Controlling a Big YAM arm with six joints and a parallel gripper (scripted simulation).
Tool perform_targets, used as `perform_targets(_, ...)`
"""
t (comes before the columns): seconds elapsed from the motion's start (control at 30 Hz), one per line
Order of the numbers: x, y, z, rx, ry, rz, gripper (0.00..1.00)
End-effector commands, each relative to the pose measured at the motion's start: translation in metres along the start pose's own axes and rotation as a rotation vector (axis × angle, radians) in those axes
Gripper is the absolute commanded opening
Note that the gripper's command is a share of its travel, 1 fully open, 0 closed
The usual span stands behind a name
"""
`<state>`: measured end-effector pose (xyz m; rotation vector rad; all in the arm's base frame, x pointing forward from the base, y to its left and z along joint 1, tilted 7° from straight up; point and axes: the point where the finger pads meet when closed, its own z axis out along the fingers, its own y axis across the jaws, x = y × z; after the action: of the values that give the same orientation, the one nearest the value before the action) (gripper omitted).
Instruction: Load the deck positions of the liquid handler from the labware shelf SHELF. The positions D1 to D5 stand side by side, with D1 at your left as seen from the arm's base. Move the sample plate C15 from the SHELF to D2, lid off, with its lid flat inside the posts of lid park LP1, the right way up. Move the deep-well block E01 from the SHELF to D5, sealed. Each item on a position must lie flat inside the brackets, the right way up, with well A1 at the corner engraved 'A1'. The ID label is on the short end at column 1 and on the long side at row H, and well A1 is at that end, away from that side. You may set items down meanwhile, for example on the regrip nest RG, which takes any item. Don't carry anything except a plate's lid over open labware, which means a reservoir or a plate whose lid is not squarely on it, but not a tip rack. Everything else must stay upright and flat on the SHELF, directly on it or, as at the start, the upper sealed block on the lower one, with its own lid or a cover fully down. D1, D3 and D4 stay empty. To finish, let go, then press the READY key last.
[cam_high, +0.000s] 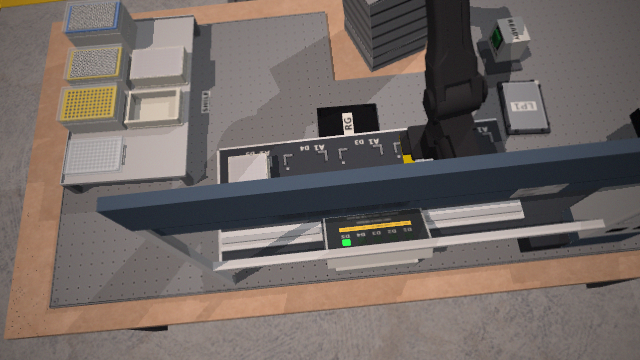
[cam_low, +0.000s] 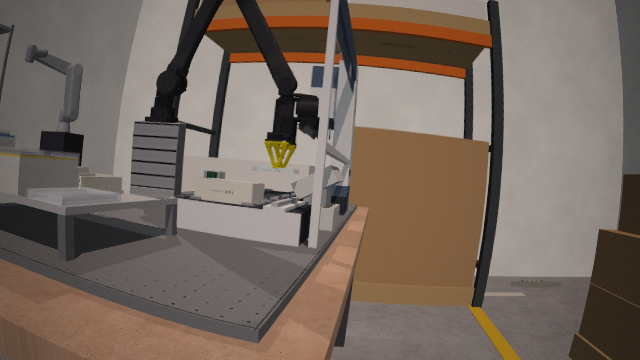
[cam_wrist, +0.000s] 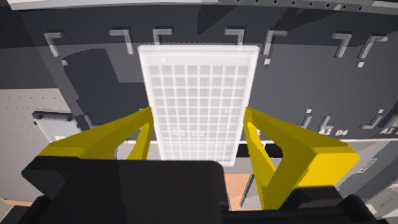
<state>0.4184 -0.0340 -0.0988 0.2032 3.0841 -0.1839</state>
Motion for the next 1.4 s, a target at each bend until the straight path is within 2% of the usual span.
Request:
perform_targets(0.0,-0.001,-0.005,0.01,-0.002,0.001,0.004,0.0)
perform_targets(0.73,-0.017,-0.004,0.039,-0.004,-0.027,0.007,0.0)
perform_targets(0.83,-0.017,-0.004,0.041,-0.004,-0.027,0.007,0.0)
perform_targets(0.87,-0.009,-0.005,0.045,-0.003,-0.014,0.009,0.0)
perform_targets(1.0,-0.017,-0.005,0.05,-0.004,-0.026,0.007,0.0)
perform_targets(1.17,-0.012,-0.005,0.059,-0.003,-0.019,0.007,0.0)
perform_targets(1.37,-0.012,-0.005,0.058,-0.003,-0.01,0.008,0.0)
